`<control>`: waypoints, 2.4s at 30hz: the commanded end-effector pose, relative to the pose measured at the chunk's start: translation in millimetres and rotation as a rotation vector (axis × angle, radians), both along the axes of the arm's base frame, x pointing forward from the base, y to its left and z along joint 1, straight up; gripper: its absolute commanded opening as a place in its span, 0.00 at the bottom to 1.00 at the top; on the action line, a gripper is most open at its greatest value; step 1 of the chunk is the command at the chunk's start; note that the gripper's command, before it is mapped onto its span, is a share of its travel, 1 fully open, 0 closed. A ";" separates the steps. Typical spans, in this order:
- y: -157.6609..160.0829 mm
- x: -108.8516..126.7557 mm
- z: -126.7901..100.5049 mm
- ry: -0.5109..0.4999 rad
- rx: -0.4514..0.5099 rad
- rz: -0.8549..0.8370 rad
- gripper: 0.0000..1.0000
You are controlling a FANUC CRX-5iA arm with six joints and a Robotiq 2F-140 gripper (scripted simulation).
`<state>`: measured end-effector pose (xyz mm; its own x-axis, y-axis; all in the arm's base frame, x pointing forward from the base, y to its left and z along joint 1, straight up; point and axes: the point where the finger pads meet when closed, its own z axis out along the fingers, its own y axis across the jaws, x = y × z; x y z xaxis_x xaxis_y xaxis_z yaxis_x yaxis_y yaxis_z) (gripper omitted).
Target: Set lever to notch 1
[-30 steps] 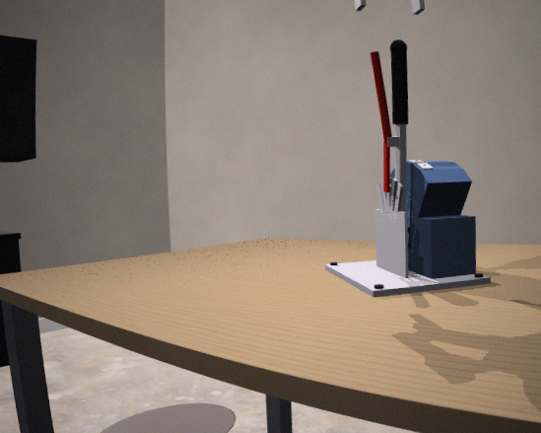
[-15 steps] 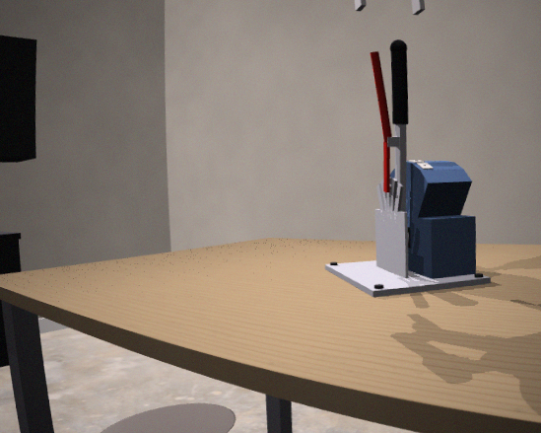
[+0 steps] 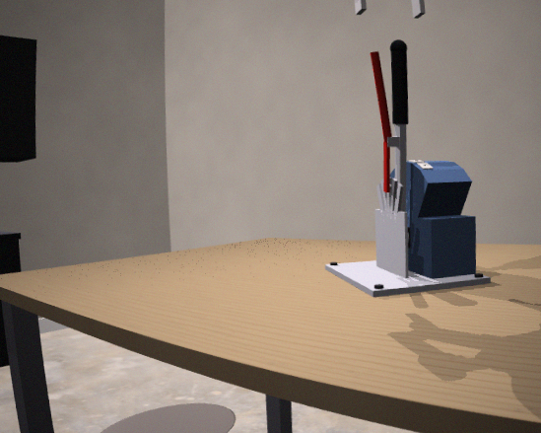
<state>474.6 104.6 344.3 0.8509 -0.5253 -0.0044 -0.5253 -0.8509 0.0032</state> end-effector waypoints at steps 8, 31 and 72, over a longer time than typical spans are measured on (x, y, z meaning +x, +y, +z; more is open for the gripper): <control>0.0 0.1 -8.5 0.000 0.000 0.000 0.57; 0.0 0.2 -22.5 0.000 0.000 0.000 0.57; 0.0 0.2 -24.0 0.000 0.000 0.000 0.57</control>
